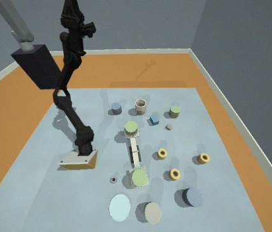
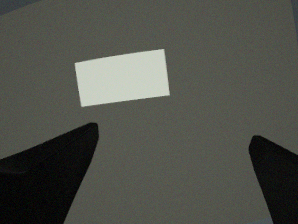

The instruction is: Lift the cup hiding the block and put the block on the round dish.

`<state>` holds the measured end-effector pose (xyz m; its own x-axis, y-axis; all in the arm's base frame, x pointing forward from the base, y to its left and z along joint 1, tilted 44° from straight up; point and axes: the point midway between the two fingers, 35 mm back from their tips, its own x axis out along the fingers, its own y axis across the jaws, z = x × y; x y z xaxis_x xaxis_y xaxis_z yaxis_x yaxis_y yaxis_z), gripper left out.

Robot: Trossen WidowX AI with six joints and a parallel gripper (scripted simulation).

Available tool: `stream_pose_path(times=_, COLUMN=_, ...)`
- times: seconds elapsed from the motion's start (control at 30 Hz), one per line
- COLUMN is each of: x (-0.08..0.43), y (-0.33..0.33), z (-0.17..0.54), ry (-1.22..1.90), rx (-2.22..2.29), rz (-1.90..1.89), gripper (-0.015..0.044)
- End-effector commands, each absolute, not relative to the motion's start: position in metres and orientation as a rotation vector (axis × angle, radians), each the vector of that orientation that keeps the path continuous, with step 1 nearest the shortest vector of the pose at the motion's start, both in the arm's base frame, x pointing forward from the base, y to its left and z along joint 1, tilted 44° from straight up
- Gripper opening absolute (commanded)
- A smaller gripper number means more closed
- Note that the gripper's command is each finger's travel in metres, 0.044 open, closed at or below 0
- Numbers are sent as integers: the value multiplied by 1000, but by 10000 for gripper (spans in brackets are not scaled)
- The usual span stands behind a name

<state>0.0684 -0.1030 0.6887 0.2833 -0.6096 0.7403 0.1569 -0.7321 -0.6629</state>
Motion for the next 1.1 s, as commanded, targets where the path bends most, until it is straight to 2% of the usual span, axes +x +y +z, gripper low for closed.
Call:
stream_pose_path(times=0.0, x=85, y=-110, z=681, ry=427, rx=-1930, rz=-1457, gripper=440)
stream_pose_path(times=0.47, x=159, y=-145, z=633, ry=525, rx=-2025, rz=-1148, gripper=440)
stream_pose_path(times=1.07, x=228, y=-203, z=534, ry=695, rx=-1960, rz=-704, gripper=440)
